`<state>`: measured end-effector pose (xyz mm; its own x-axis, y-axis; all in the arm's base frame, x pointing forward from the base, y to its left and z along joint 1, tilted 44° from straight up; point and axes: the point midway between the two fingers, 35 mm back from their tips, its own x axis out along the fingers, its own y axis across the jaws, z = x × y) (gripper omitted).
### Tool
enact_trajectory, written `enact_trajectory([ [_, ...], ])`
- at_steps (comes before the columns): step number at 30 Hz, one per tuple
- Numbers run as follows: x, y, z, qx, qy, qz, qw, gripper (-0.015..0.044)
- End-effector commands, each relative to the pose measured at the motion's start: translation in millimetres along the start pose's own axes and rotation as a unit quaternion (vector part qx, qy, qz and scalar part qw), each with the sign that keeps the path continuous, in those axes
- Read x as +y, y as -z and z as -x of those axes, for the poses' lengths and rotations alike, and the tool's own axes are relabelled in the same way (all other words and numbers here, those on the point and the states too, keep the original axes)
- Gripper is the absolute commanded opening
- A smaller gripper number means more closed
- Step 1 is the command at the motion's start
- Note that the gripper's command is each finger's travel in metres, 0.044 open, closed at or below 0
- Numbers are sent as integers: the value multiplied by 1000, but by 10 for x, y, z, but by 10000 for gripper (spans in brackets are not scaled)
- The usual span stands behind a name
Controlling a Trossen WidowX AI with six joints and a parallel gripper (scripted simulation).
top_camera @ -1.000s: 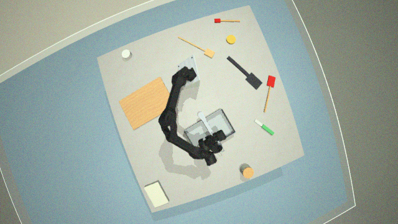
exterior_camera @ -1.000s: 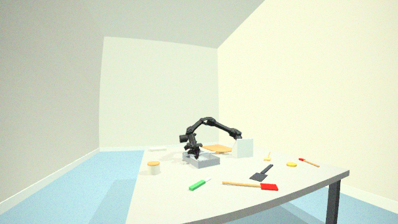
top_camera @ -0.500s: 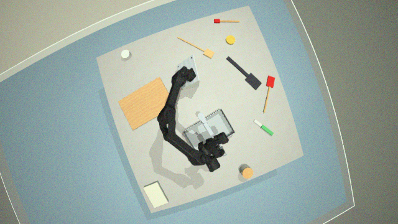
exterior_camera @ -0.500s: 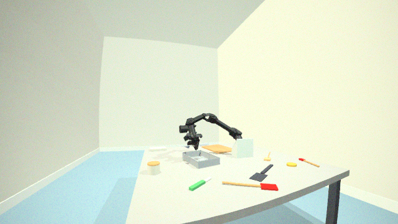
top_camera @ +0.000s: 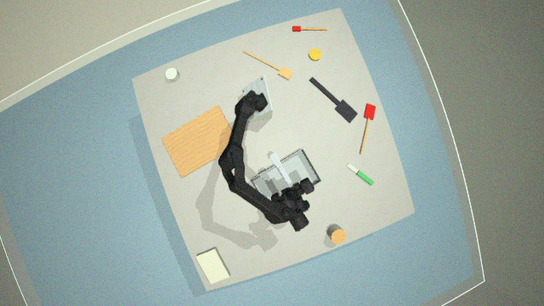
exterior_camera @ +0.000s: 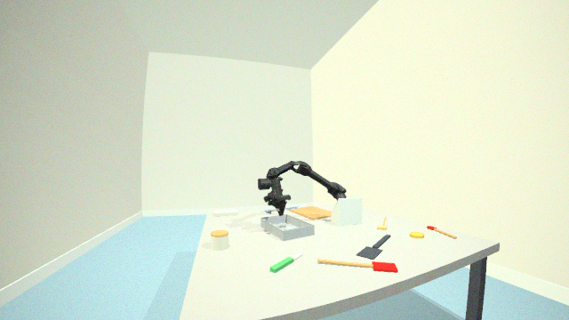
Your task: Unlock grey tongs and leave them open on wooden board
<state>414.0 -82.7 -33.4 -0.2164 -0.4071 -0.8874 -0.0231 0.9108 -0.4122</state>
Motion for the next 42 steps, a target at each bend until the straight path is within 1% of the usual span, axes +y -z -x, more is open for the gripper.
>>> enact_trajectory([
  [1,57,14,5,-1,55,4,998,-150],
  [6,65,18,20,-9,133,4,991,-150],
  [9,69,16,30,-13,156,4,988,-150],
  [20,-3,33,49,-12,151,-2,988,-150],
  [29,-496,192,293,-22,146,-50,988,-150],
  [42,-1194,577,604,-36,142,-130,981,-150],
])
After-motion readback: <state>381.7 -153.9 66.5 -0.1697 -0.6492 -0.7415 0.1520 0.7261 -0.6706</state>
